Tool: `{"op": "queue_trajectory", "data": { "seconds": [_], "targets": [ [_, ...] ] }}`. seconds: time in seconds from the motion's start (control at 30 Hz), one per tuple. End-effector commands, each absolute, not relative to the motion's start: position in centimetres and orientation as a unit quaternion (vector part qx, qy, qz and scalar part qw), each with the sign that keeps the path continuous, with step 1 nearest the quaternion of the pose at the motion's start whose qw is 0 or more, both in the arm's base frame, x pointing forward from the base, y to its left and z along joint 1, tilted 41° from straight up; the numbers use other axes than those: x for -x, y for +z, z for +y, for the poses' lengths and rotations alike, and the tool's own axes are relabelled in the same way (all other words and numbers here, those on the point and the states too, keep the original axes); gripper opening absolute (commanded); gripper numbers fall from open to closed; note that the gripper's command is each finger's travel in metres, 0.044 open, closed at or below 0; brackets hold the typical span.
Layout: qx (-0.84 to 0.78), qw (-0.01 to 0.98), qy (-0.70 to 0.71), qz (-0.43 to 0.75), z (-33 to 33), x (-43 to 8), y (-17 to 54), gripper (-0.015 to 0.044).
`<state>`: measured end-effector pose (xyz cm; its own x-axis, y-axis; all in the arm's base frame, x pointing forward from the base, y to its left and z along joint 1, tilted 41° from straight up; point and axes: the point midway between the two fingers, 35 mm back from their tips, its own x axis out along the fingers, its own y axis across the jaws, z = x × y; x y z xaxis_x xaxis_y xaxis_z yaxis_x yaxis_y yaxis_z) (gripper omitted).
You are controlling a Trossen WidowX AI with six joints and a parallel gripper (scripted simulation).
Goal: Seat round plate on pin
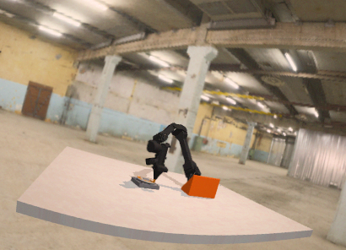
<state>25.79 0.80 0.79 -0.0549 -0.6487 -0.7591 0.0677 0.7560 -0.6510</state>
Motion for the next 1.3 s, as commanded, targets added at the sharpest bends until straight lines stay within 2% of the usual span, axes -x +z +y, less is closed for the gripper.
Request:
{"op": "queue_trajectory", "data": {
  "seconds": [0.0,1.27],
  "targets": [
    [0.212,0.653,-0.274,0.674,1.2,-25.8,0.4,0.0],
    [0.211,0.654,-0.274,0.673,4.5,-28.3,-1.9,0.0]
  ]
}}
